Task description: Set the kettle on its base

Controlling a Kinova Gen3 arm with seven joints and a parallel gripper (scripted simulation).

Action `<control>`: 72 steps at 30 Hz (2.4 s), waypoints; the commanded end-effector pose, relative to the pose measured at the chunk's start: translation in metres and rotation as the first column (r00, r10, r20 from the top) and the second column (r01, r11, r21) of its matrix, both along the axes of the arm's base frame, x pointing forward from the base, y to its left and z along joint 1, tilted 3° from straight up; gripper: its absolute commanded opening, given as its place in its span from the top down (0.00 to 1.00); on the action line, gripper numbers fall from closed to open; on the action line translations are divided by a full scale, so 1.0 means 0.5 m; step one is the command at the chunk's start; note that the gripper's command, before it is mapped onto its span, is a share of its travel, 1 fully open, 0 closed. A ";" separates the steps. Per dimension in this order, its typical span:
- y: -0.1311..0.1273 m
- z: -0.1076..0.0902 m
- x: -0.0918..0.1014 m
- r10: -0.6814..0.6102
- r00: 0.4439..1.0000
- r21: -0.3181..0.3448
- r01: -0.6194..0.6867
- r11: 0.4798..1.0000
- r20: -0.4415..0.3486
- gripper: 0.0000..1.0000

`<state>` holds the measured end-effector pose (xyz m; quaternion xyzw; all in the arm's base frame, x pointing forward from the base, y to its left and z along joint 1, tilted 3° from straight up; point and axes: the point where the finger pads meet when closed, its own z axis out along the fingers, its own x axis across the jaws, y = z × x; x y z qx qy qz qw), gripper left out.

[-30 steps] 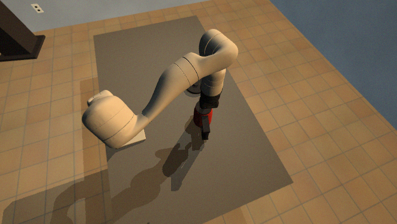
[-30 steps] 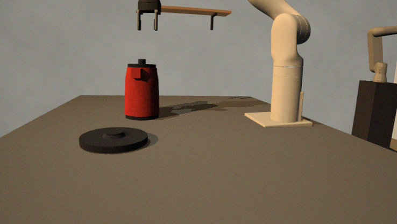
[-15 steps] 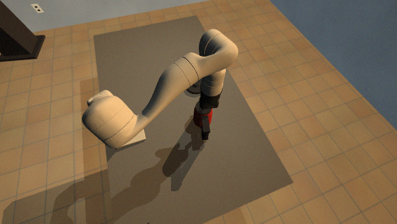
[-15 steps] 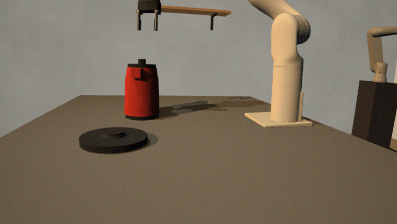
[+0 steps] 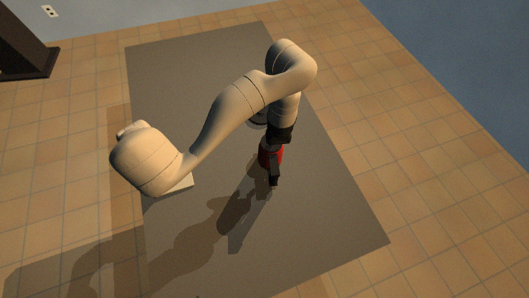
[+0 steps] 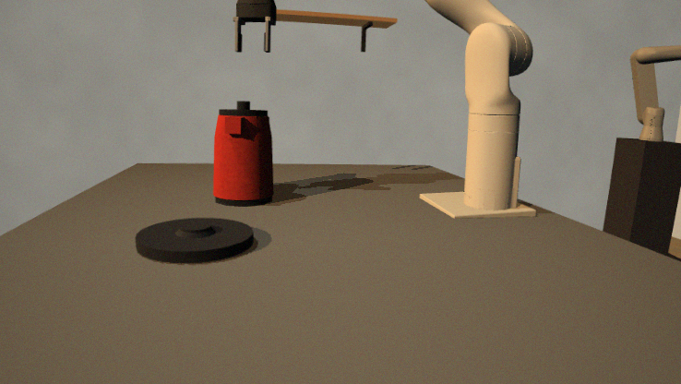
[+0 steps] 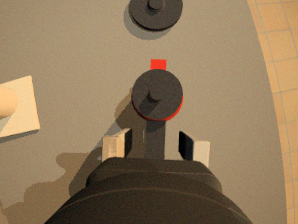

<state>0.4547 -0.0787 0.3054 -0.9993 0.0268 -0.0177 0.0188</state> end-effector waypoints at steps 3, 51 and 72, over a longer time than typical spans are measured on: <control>0.000 0.000 0.000 0.000 1.000 -0.001 0.000 1.000 0.002 0.00; 0.009 -0.240 0.009 0.000 1.000 -0.001 0.000 1.000 0.002 0.00; 0.009 -0.240 0.009 0.000 1.000 -0.001 0.000 1.000 0.002 0.00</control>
